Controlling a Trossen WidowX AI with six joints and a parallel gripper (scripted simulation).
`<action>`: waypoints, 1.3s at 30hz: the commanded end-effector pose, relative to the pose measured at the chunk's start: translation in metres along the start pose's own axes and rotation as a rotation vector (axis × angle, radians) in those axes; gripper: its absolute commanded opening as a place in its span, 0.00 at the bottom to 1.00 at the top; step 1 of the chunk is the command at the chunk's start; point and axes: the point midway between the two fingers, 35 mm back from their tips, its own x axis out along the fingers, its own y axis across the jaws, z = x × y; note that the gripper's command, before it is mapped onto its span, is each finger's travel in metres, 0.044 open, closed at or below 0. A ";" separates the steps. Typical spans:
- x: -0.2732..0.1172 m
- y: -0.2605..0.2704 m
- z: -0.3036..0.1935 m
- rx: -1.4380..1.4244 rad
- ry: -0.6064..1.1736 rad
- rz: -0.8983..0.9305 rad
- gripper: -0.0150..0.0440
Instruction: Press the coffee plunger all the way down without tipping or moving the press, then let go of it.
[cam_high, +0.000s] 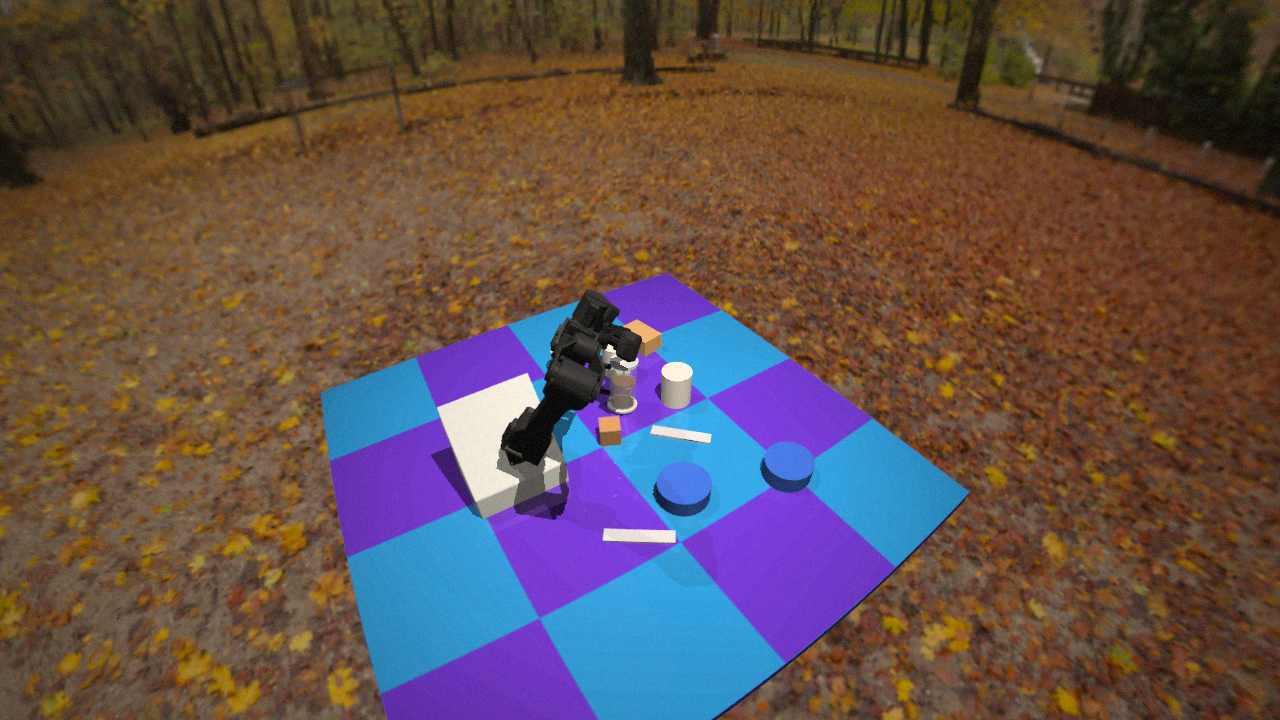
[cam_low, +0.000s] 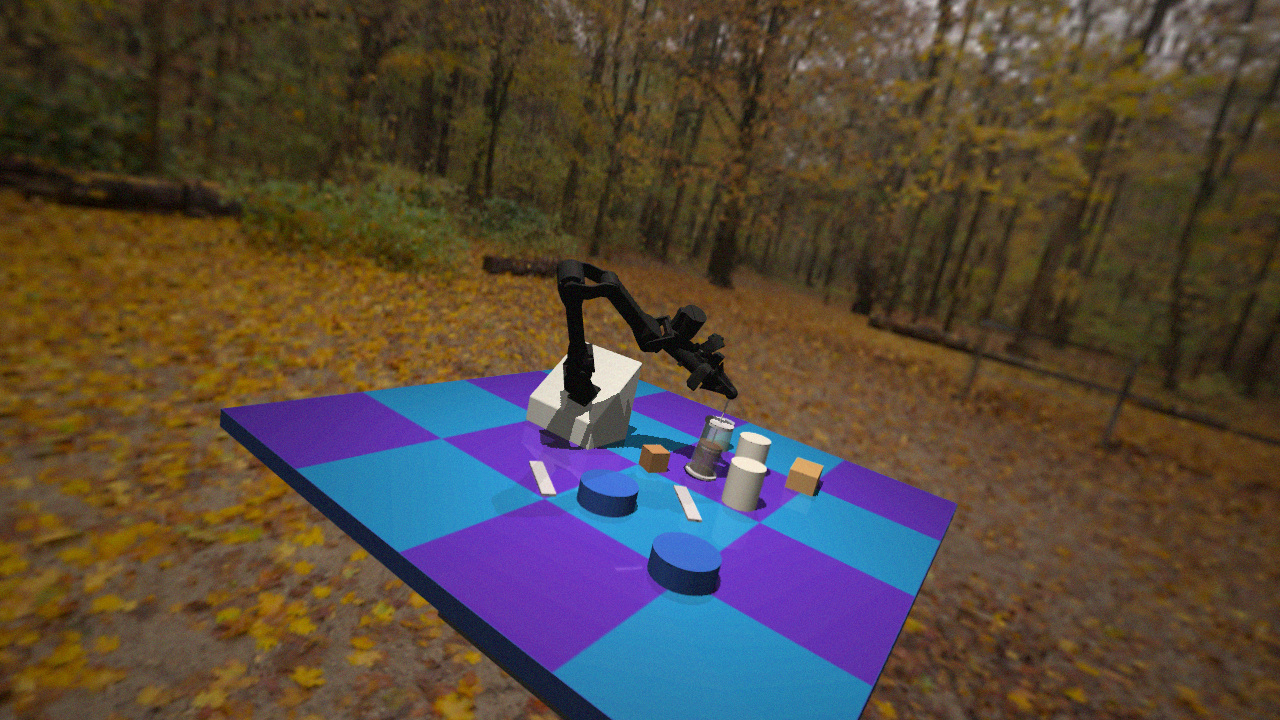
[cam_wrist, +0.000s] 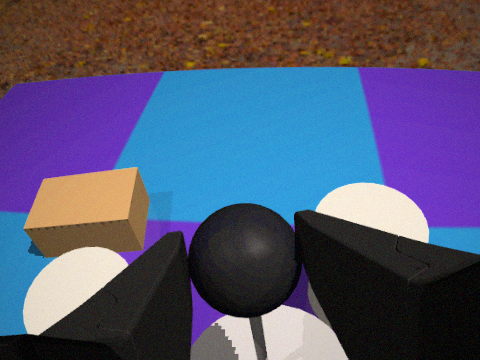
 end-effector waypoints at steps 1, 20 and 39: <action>0.009 -0.001 -0.034 -0.037 0.074 0.000 0.45; 0.027 -0.001 -0.040 -0.038 0.071 -0.003 0.45; 0.033 0.001 -0.035 -0.038 0.071 -0.004 0.45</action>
